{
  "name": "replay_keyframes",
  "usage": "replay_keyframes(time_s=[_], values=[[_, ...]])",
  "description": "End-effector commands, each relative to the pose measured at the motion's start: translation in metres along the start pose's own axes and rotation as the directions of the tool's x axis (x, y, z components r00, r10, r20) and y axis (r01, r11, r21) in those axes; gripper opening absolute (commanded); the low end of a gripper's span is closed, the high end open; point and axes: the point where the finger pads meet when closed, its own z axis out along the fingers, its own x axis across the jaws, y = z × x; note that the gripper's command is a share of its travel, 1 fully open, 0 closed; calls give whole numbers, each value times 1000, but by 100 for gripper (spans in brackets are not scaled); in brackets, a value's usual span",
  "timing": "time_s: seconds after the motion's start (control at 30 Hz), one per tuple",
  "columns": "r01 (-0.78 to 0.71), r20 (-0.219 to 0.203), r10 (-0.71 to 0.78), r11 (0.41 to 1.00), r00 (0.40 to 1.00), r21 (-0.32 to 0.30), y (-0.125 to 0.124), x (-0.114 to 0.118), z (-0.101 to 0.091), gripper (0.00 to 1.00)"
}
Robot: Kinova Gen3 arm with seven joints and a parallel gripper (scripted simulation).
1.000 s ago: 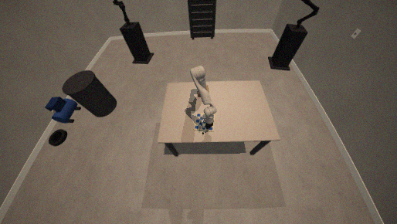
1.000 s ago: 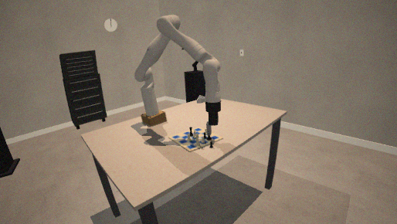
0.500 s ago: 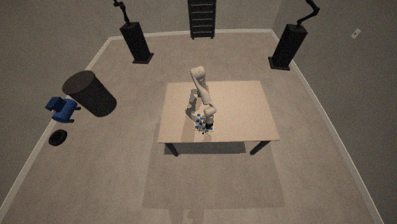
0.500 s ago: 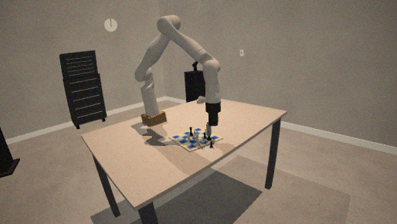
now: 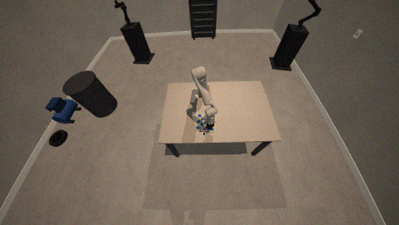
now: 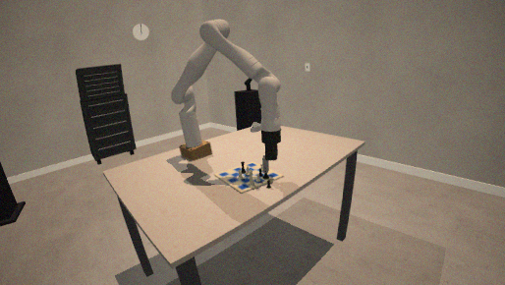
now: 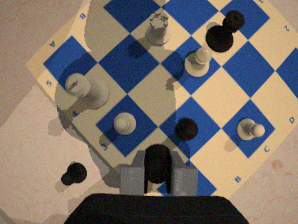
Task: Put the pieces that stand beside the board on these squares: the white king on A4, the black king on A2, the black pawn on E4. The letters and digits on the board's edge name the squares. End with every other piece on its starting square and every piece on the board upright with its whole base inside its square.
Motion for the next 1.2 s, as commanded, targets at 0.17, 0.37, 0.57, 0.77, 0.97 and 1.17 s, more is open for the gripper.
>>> replay_keyframes(time_s=[0.17, 0.37, 0.57, 0.77, 0.97, 1.17], values=[[-3, 4, 3, 1000, 1000, -3, 1, -1, 1, 0], [-3, 4, 3, 1000, 1000, -3, 1, -1, 1, 0], [-3, 4, 3, 1000, 1000, -3, 1, -1, 1, 0], [-3, 4, 3, 1000, 1000, -3, 1, -1, 1, 16], [-3, 4, 3, 1000, 1000, -3, 1, -1, 1, 48], [-3, 4, 3, 1000, 1000, -3, 1, -1, 1, 79]])
